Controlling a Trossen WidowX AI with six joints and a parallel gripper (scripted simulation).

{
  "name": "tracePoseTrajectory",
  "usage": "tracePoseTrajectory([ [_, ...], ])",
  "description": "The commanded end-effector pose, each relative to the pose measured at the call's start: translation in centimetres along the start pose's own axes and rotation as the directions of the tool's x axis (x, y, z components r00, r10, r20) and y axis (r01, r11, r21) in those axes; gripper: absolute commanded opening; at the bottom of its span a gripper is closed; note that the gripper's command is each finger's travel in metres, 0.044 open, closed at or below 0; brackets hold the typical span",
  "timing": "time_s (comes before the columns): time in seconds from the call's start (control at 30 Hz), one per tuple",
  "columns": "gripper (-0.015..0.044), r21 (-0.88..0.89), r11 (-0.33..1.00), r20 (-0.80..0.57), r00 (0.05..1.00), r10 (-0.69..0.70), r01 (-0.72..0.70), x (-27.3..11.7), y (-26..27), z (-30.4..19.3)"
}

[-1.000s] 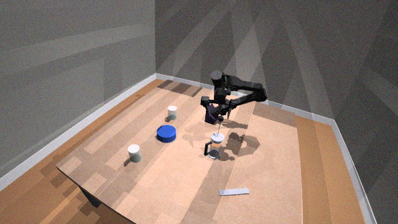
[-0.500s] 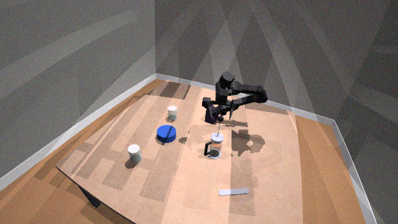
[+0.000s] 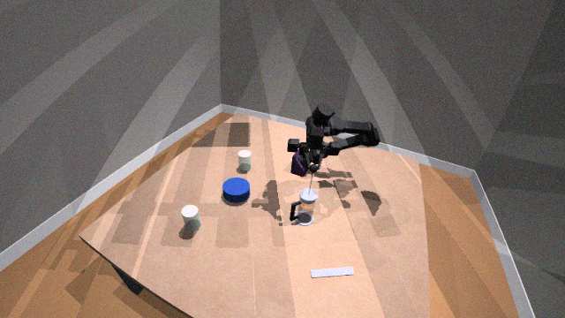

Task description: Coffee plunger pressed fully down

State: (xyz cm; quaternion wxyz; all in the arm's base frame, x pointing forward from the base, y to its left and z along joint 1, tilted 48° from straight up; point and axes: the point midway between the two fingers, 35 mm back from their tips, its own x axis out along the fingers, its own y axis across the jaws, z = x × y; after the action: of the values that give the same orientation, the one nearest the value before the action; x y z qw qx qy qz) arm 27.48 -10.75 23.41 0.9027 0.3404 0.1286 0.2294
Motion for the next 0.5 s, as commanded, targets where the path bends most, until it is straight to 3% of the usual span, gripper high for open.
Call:
tracePoseTrajectory([
  [0.0, 0.0117, 0.005, 1.0, 0.001, 1.0, -0.003, 0.003, 0.01, -0.04, 0.0],
  [0.47, 0.0117, 0.004, 1.0, -0.005, 1.0, -0.006, 0.006, 0.63, -0.26, -0.81],
])
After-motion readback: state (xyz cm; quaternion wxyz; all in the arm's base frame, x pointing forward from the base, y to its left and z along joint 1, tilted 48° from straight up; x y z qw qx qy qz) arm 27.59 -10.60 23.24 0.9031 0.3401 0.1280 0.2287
